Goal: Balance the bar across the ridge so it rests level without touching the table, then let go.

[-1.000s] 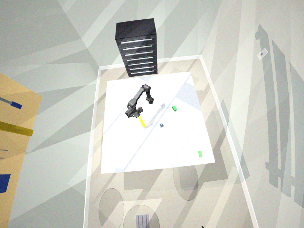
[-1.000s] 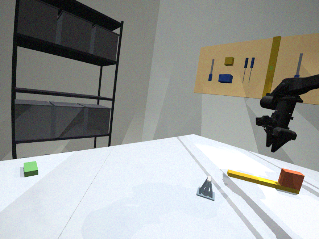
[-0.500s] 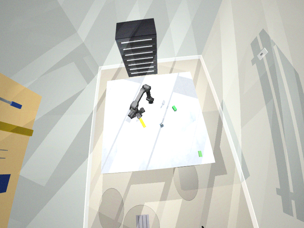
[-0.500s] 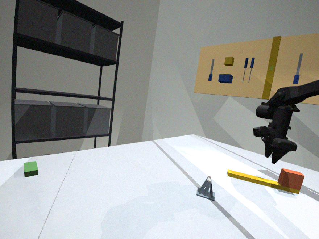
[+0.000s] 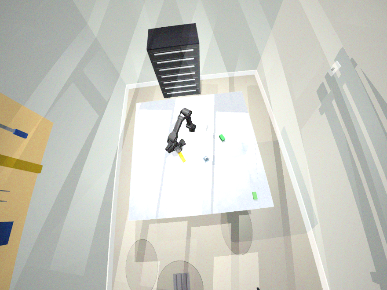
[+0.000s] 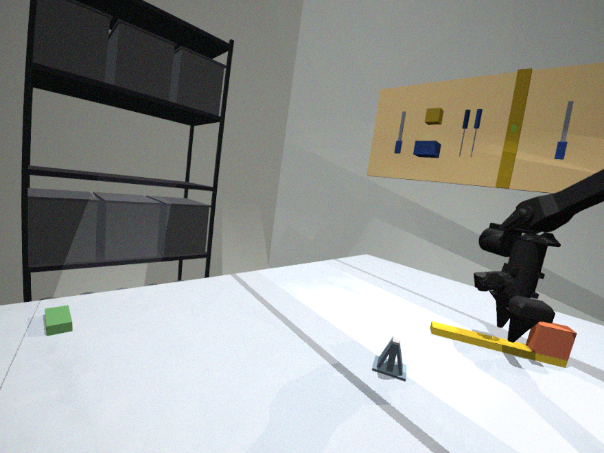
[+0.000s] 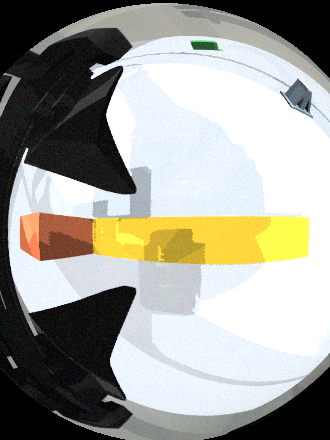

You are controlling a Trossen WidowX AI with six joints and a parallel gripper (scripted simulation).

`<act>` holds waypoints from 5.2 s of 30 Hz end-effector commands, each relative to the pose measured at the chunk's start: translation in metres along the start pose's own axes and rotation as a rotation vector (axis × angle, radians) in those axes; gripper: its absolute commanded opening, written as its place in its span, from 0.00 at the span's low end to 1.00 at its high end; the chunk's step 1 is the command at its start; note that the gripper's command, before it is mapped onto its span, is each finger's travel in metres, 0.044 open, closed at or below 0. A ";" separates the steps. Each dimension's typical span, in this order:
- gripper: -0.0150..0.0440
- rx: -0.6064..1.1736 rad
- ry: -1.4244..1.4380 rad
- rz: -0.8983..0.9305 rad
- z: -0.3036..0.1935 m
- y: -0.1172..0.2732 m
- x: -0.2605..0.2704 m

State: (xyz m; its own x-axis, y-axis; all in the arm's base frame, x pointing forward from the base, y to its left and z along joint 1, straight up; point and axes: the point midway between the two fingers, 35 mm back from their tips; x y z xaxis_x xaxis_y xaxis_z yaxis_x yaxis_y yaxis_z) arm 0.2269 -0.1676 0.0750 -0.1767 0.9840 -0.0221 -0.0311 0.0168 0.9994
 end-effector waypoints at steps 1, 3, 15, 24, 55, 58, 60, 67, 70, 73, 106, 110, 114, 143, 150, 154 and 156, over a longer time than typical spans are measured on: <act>0.79 0.008 -0.002 0.001 -0.001 -0.005 0.000; 0.79 0.008 -0.002 0.001 -0.001 -0.009 0.000; 0.79 0.008 -0.002 0.001 -0.002 -0.027 0.001; 0.79 0.008 -0.002 0.001 -0.002 -0.027 0.001; 0.25 0.004 0.000 0.003 0.001 -0.005 -0.002; 0.25 0.005 -0.001 0.003 0.002 0.002 -0.002; 0.25 0.005 -0.001 0.003 0.002 0.007 -0.003; 0.25 0.005 -0.001 0.002 0.003 0.025 -0.003; 0.25 0.006 -0.001 0.002 0.003 0.033 -0.003; 0.25 0.006 -0.002 0.002 0.003 0.040 -0.003; 0.25 0.004 -0.007 0.003 0.044 0.083 0.019; 0.25 0.002 -0.009 0.004 0.055 0.084 0.025; 0.25 0.001 -0.010 0.005 0.066 0.085 0.032; 0.25 -0.006 -0.019 0.012 0.139 0.089 0.099; 0.25 -0.007 -0.021 0.014 0.153 0.090 0.119; 0.25 -0.008 -0.022 0.015 0.161 0.090 0.132; 0.25 -0.008 -0.023 0.016 0.165 0.090 0.138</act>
State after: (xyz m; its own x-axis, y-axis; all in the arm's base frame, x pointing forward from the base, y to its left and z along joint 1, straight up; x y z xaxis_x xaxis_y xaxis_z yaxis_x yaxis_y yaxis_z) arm 0.3583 -0.0090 0.1667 -0.1569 0.9876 -0.0020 -0.0395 -0.0043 0.9992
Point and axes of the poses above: the point midway between the two fingers, 35 mm back from their tips, its own y axis back along the fingers, its own x axis across the jaws, z = x × y, and after that the axes turned 14 degrees about -y, right-handed
